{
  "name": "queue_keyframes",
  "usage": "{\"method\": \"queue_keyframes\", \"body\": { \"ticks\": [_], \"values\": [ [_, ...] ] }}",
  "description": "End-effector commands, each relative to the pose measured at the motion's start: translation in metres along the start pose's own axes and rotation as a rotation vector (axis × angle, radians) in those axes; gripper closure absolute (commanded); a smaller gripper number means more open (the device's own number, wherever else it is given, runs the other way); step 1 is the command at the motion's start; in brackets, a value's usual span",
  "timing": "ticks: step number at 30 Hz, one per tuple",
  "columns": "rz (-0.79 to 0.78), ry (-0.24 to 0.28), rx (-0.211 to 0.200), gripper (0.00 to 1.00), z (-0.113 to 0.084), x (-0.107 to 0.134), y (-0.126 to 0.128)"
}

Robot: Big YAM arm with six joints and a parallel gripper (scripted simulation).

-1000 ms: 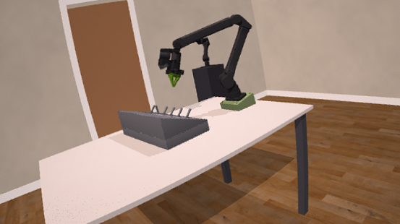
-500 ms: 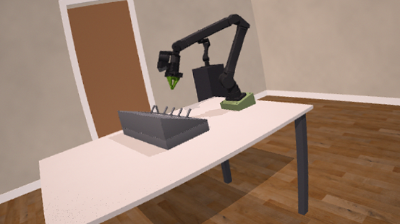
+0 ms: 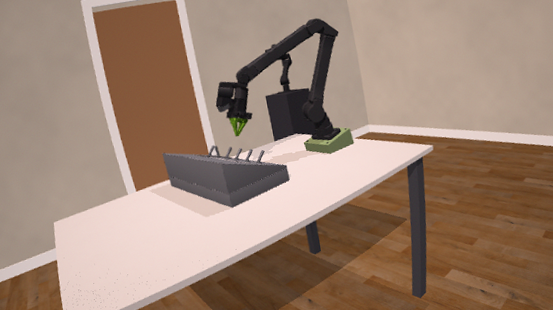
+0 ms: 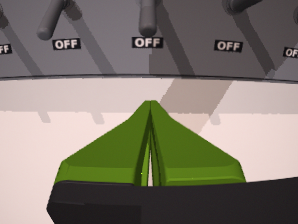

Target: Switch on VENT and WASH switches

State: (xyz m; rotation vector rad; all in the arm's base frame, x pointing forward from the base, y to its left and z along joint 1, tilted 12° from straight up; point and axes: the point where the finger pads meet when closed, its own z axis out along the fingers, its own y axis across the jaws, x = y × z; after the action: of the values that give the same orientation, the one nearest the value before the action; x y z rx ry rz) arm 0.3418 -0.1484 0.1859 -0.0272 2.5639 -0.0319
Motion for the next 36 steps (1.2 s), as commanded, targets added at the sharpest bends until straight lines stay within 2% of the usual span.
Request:
{"method": "queue_keyframes", "body": {
  "ticks": [1,19,23,36],
  "values": [
    [0.013,-0.002,-0.004,1.00,0.017,0.000,0.002],
    [0.014,-0.002,-0.005,1.00,0.059,0.001,0.003],
    [0.019,-0.012,0.003,1.00,0.056,0.000,0.000],
    [0.018,0.002,-0.006,1.00,0.062,0.003,0.003]
  ]
}}
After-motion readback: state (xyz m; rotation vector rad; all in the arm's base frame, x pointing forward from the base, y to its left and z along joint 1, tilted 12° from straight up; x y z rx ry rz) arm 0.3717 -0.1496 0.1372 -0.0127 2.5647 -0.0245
